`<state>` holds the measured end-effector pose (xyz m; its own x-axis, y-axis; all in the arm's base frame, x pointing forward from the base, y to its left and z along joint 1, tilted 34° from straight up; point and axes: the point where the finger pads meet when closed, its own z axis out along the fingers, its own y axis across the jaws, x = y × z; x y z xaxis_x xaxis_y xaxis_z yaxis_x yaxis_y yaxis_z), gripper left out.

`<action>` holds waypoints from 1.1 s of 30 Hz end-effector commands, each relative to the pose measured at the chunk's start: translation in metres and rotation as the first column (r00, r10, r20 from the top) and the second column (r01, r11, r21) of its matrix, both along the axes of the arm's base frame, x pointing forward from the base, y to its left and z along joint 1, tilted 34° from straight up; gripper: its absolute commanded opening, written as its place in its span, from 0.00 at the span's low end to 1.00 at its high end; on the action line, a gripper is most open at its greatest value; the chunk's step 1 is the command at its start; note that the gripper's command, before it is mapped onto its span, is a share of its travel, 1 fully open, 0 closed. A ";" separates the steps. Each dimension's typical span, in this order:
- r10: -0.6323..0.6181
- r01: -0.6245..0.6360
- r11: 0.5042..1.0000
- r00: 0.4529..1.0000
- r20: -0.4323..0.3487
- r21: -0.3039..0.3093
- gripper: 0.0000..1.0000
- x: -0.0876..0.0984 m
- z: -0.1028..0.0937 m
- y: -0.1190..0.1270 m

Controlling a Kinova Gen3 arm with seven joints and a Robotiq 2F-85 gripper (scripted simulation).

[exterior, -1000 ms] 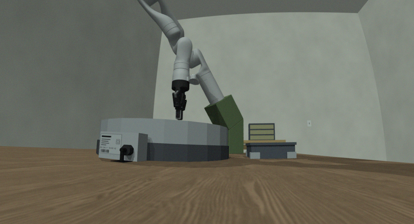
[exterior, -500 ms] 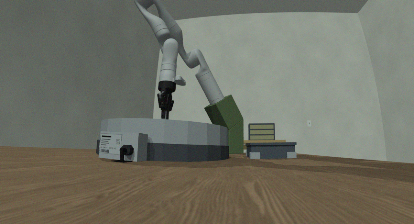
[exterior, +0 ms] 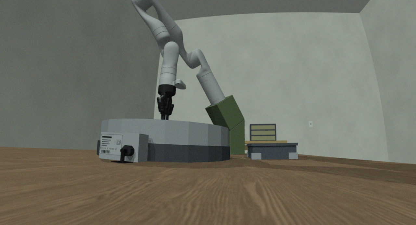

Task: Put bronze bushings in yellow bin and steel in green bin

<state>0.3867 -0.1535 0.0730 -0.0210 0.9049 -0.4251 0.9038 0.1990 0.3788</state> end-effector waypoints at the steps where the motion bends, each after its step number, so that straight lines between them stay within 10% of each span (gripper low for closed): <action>1: -0.007 0.007 1.000 1.000 -0.009 0.001 0.18 0.000 -0.009 -0.005; 33: -0.007 0.007 1.000 1.000 -0.007 0.000 0.18 0.011 -0.030 -0.015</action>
